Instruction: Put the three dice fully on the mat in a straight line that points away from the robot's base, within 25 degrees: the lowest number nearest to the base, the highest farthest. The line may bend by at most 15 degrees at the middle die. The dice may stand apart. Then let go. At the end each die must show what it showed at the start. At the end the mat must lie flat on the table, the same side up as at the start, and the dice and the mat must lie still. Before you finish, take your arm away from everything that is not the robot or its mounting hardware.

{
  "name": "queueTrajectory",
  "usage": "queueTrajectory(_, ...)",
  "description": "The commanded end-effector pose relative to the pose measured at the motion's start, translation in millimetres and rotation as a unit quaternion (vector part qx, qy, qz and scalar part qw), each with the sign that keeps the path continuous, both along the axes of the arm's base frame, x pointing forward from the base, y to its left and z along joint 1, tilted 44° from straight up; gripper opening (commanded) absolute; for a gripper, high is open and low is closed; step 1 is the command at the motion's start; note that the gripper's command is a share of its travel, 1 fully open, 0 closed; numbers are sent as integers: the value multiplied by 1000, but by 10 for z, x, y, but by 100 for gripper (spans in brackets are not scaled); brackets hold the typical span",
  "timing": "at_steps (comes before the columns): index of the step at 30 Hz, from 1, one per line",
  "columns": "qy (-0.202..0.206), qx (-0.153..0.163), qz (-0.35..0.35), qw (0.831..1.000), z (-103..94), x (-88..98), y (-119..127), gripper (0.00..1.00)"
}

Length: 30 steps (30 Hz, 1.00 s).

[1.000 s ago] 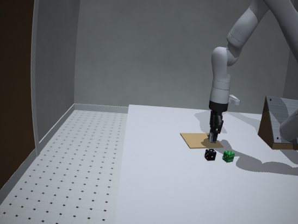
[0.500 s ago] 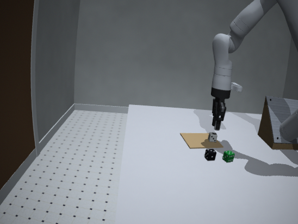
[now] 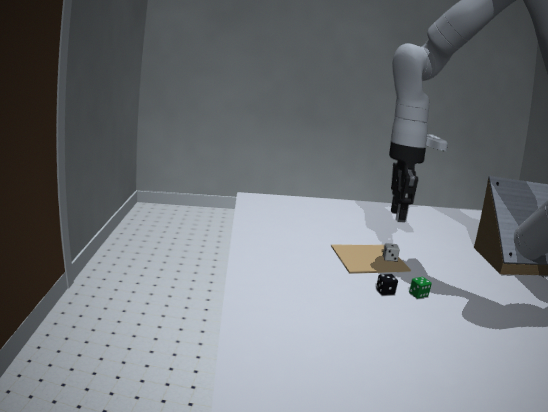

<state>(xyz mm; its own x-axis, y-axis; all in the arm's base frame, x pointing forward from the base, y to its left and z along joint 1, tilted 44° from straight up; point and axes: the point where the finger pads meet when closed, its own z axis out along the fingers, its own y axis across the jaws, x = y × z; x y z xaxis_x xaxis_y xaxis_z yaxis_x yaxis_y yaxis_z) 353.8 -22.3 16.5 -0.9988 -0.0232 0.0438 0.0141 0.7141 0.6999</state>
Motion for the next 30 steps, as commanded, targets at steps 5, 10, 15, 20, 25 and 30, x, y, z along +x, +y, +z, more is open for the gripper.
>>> queueTrajectory(5,-1,-1,-1,1000,7,7,-15,100)
queueTrajectory(10,-1,-1,-1,1000,7,7,-15,100)
queueTrajectory(15,-1,-1,-1,1000,7,7,-15,100)
queueTrajectory(20,-2,-1,0,1000,16,13,-6,100)
queueTrajectory(25,-50,1,44,998,520,268,531,100)
queueTrajectory(30,-95,6,94,991,1012,355,1128,100)
